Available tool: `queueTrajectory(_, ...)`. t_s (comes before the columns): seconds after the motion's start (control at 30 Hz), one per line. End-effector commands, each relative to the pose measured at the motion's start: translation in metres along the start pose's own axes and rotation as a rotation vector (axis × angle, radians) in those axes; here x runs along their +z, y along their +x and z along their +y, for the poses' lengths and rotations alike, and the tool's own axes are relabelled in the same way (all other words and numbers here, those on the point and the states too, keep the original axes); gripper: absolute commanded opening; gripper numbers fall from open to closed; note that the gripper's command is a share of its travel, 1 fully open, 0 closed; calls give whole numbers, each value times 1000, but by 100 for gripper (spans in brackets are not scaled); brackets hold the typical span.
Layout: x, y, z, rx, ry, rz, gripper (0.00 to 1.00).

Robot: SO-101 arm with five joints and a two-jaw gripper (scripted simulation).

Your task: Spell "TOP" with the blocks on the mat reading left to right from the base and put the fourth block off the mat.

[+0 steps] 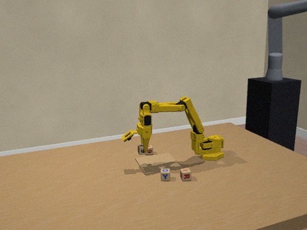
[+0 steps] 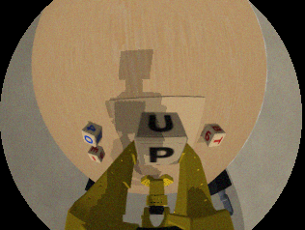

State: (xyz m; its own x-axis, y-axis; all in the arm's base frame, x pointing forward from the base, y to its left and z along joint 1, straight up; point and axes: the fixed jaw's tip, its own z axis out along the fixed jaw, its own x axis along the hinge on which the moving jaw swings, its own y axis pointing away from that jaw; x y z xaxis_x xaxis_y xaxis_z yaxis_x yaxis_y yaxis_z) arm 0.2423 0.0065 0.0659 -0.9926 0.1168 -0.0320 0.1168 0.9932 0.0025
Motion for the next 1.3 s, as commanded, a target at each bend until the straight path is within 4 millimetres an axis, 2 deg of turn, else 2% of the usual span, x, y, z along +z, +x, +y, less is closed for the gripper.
queueTrajectory(0.0, -24, -10, 2, 0, -15, -118, 0)
queueTrajectory(0.27, -24, -9, -7, 38, -11, -112, 0)
queueTrajectory(0.5, -23, -2, -44, 189, 2, -106, 0)
queueTrajectory(0.57, -23, -2, -44, 189, 2, -106, 0)
queueTrajectory(0.6, -22, 0, -51, 219, 5, -104, 0)
queueTrajectory(0.77, -20, 15, -90, 394, 19, -96, 0)
queueTrajectory(1.0, -16, 49, -136, 649, 36, -83, 0)
queueTrajectory(1.27, -13, 77, -159, 813, 46, -75, 0)
